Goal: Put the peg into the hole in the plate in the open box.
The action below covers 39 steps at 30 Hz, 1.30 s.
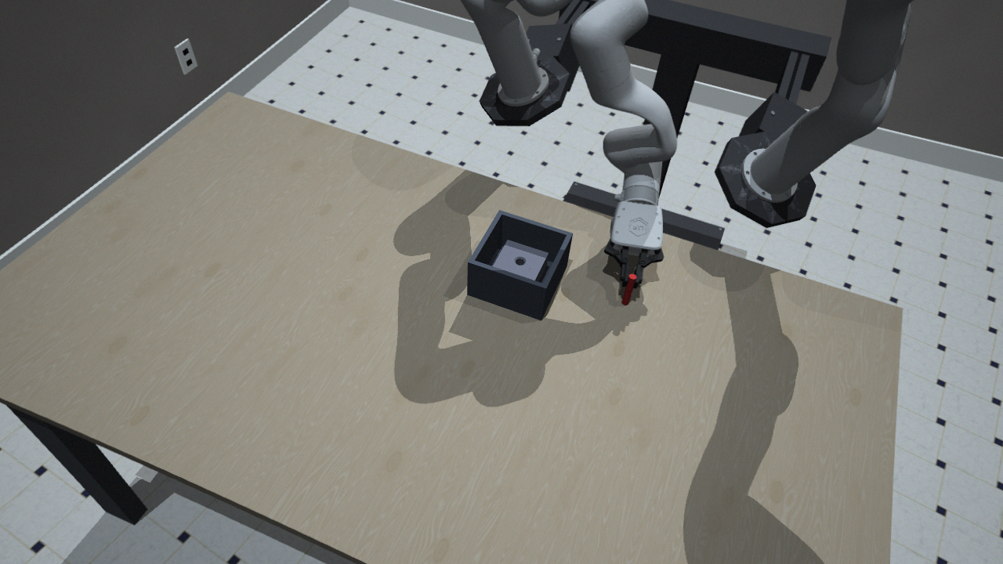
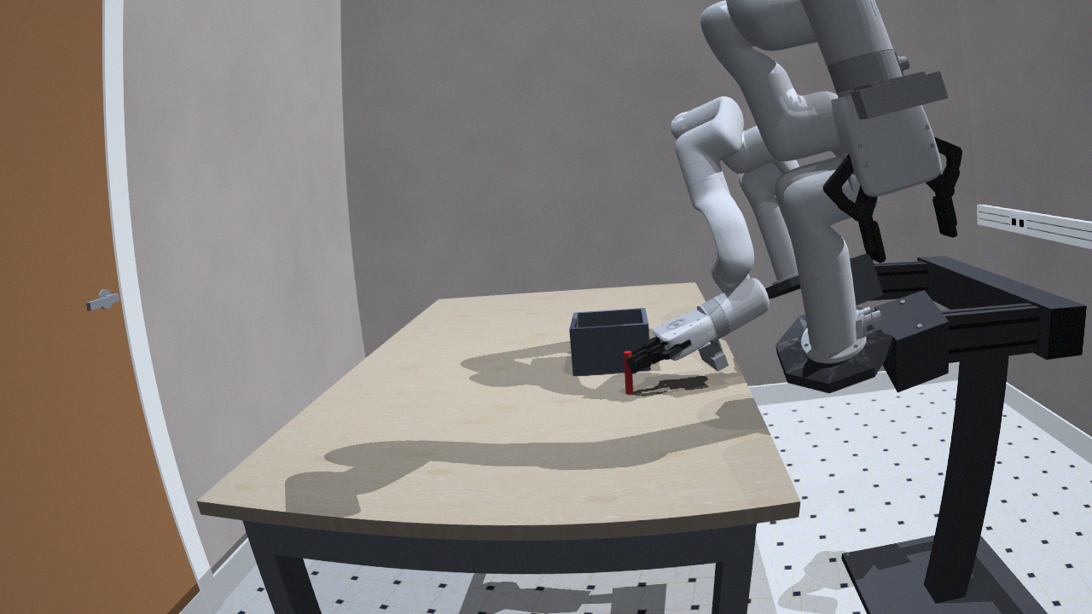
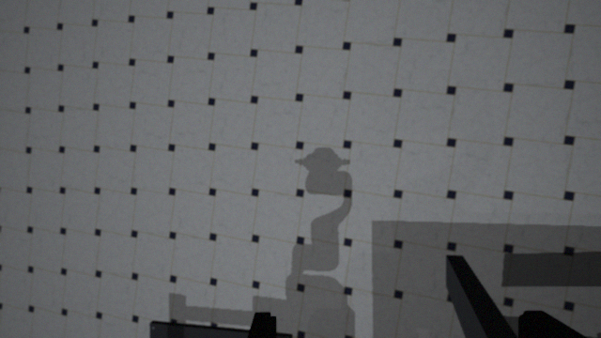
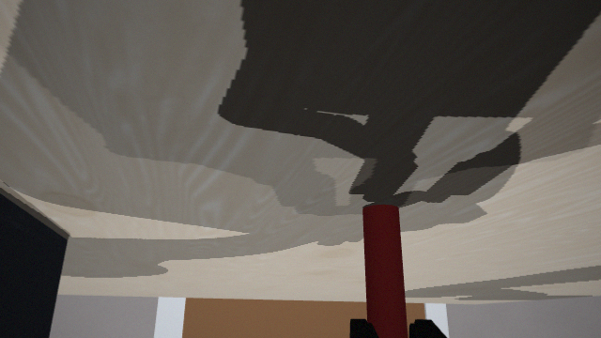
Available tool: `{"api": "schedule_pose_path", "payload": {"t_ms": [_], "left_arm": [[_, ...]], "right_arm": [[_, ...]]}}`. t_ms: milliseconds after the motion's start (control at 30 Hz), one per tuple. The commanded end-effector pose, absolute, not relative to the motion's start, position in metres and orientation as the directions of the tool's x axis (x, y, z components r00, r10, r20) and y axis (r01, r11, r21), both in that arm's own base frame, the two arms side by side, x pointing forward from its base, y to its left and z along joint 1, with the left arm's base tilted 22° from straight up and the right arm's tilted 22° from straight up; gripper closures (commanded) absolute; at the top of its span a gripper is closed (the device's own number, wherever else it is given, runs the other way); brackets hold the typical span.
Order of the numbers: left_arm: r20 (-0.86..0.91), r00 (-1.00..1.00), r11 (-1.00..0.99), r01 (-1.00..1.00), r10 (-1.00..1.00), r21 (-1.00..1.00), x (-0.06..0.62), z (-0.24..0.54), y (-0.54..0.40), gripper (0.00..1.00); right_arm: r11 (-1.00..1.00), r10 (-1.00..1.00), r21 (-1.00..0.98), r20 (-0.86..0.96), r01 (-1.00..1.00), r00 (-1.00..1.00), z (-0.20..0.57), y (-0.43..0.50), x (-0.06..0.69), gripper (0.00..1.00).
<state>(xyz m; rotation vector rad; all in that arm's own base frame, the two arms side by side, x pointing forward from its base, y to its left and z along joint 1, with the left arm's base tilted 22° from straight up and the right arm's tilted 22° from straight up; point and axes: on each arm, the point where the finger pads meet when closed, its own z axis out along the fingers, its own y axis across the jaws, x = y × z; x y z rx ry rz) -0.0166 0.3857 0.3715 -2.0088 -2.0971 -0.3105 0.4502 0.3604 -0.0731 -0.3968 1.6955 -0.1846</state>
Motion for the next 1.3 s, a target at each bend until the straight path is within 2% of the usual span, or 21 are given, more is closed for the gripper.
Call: {"api": "schedule_pose_path", "payload": {"t_ms": [0, 300, 333, 1267], "left_arm": [[0.304, -0.041, 0.043, 0.999, 0.952, 0.0, -0.0167, 0.3723, 0.3859, 0.0], [0.304, -0.041, 0.043, 0.999, 0.952, 0.0, -0.0167, 0.3723, 0.3859, 0.0], [0.304, -0.041, 0.043, 0.999, 0.952, 0.0, -0.0167, 0.3723, 0.3859, 0.0], [0.304, -0.041, 0.043, 0.999, 0.952, 0.0, -0.0167, 0.3723, 0.3859, 0.0]], "right_arm": [[0.927, -0.36, -0.341, -0.925, -0.155, -0.117, -0.0721, 0.3615, 0.4507, 1.0], [0.927, -0.36, -0.341, -0.925, -0.155, -0.117, -0.0722, 0.3615, 0.4507, 1.0], [0.927, -0.36, -0.341, -0.925, -0.155, -0.117, -0.0722, 0.3615, 0.4507, 0.56], [0.927, -0.36, -0.341, -0.925, -0.155, -0.117, -0.0722, 0.3615, 0.4507, 0.56]]}}
